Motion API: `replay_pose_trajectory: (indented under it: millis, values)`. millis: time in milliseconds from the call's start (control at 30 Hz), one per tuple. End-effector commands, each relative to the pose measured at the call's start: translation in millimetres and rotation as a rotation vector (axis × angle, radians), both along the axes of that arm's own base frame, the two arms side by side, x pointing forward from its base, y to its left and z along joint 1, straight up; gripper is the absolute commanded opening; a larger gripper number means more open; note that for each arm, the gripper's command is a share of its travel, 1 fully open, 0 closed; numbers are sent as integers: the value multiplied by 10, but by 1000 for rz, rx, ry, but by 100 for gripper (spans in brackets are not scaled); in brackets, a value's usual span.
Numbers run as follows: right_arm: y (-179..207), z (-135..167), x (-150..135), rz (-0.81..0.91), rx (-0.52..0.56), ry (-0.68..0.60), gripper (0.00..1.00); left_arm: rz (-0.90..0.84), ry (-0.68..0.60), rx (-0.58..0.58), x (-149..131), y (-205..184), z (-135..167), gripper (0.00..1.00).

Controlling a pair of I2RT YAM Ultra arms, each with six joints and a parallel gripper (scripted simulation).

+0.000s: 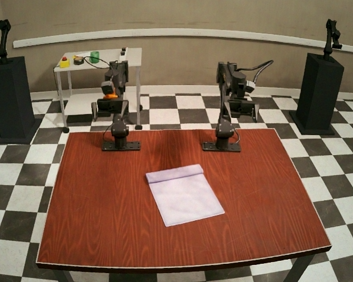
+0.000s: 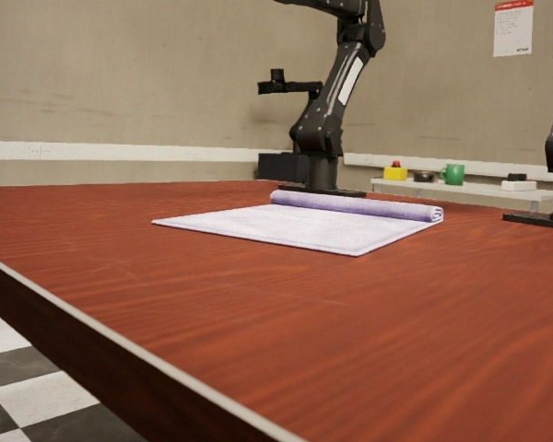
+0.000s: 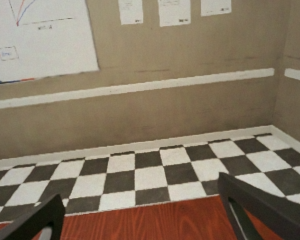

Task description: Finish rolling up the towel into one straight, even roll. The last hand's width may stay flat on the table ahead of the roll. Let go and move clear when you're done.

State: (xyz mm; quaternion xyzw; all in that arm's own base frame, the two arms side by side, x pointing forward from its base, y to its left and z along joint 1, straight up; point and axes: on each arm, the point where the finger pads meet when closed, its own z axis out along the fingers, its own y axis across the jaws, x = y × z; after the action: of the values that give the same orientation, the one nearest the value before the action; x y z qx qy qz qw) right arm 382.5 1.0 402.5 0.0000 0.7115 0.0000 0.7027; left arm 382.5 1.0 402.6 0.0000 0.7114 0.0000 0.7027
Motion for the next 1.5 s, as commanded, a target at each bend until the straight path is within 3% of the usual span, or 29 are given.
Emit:
replay_pose_trajectory:
  millis: [0, 533, 733, 1100, 1467]
  values:
    - [0, 47, -9, 0, 0, -12, 100, 0, -12, 0, -9, 0, 46, 100]
    - [0, 47, -9, 0, 0, -12, 100, 0, -12, 0, -9, 0, 46, 100]
    - [47, -91, -37, 42, -27, 8, 100, -28, 15, 22, -51, -43, -91, 100]
    - [264, -510, -206, 237, -151, 47, 99, -156, 82, 124, -283, -242, -510, 99]
    - [678, -1308, -527, 608, -388, 121, 99, -401, 211, 319, -725, -620, -1309, 99]
